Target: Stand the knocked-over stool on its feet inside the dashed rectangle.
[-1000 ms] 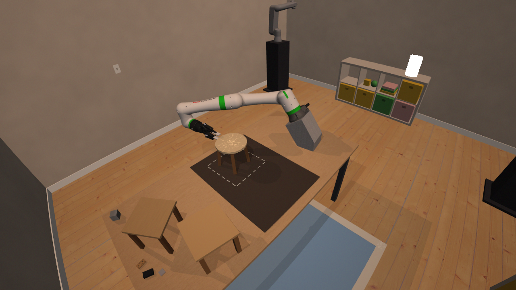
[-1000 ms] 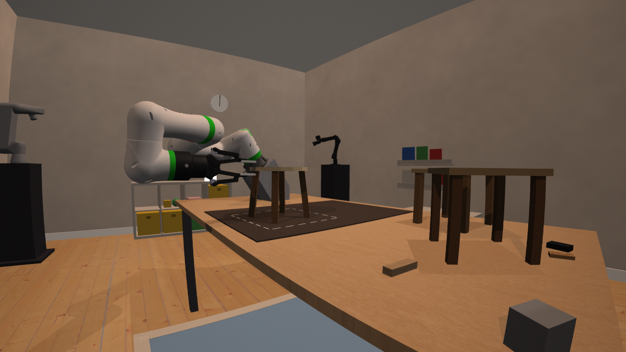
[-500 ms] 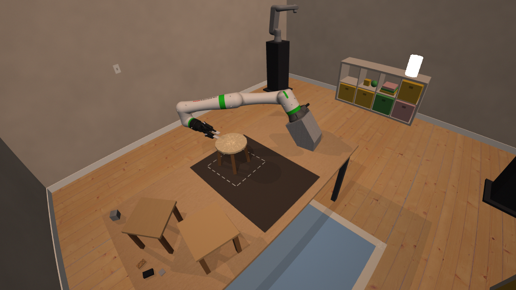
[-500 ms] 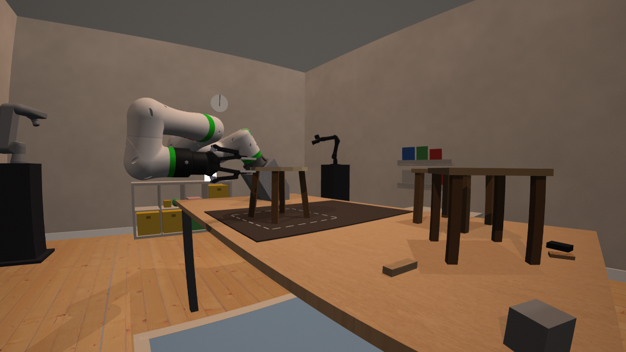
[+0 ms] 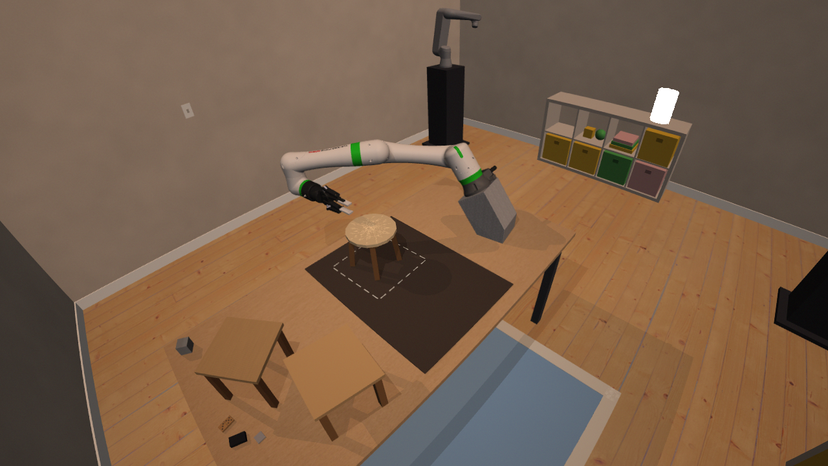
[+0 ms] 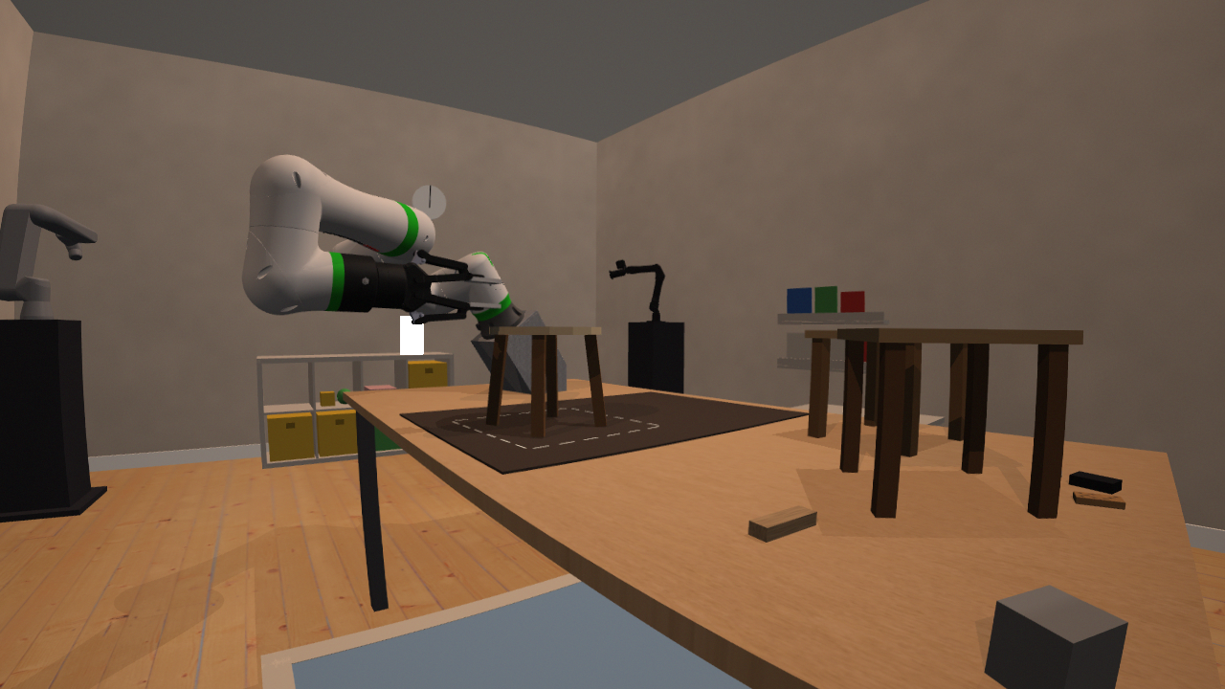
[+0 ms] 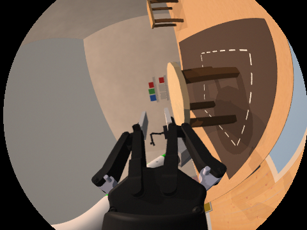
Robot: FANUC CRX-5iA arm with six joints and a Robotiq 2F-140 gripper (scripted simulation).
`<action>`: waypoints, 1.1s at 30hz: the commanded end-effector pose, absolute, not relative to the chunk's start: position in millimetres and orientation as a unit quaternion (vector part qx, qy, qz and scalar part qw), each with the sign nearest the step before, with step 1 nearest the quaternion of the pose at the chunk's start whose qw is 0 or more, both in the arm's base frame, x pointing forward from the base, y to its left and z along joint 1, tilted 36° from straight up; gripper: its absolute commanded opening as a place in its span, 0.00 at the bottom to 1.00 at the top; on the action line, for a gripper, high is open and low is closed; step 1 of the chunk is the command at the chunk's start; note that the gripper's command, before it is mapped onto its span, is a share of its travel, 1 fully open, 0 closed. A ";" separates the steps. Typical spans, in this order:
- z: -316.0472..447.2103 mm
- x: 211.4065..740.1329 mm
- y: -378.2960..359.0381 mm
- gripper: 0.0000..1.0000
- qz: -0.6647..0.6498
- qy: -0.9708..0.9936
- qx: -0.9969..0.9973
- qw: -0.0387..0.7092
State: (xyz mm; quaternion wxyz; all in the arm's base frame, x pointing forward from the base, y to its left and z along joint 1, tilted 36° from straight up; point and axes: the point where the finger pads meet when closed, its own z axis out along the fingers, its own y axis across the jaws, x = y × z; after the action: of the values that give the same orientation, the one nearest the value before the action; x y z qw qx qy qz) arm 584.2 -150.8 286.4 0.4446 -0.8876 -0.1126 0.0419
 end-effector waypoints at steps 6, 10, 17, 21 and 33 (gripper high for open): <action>298.2 582.1 -142.9 0.33 0.041 -0.113 -0.888 0.444; 298.4 582.0 -142.8 0.33 0.041 -0.113 -0.888 0.444; 298.4 582.0 -142.8 0.33 0.041 -0.113 -0.888 0.444; 298.4 582.0 -142.8 0.33 0.041 -0.113 -0.888 0.444; 298.4 582.0 -142.8 0.33 0.041 -0.113 -0.888 0.444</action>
State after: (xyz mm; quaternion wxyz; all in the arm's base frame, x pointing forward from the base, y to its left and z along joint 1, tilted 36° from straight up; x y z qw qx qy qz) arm 582.0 -143.2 297.3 0.4446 -0.8877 -0.1123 0.0416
